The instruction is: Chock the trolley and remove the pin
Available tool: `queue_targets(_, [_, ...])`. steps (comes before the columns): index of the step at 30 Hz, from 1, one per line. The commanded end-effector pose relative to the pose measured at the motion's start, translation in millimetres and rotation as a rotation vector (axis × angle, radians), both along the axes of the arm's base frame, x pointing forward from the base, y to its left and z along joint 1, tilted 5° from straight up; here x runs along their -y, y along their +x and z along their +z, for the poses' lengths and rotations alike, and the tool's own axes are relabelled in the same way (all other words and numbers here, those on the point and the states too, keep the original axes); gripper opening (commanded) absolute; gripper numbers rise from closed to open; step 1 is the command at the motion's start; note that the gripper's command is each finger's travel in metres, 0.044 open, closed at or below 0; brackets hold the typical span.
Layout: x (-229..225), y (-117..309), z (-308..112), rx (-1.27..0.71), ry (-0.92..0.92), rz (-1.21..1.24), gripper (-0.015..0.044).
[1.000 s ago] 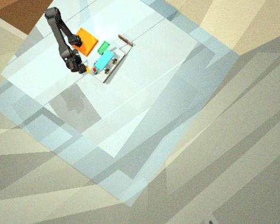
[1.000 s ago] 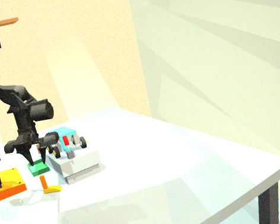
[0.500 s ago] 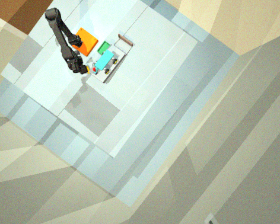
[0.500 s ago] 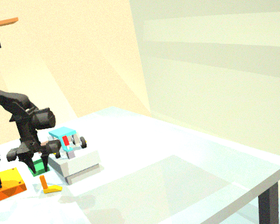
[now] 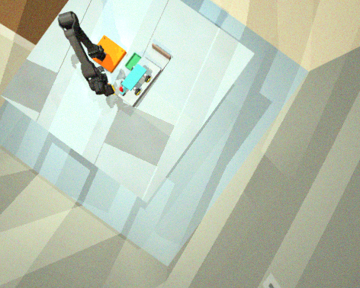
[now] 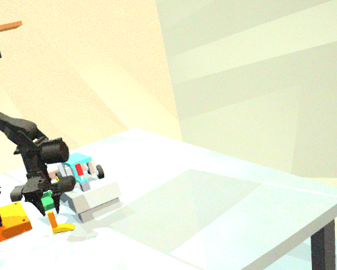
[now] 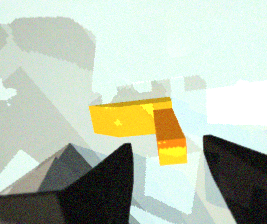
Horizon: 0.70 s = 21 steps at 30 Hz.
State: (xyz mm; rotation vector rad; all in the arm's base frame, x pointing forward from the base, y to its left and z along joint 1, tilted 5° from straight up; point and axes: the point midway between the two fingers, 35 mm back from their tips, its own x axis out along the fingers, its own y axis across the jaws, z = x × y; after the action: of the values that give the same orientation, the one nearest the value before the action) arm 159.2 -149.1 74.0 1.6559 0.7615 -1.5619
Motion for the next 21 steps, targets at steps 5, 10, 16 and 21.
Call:
queue_targets(5, [0,-1,-7,-0.007,-0.001,-0.005,0.0190])
queue_targets(10, [0,-1,-13,-0.007,-0.001,-0.005,0.0190])
queue_targets(16, [1,0,-22,-0.008,-0.001,-0.005,0.0190])
queue_targets(21, [1,1,-30,-0.008,0.000,-0.005,0.0190])
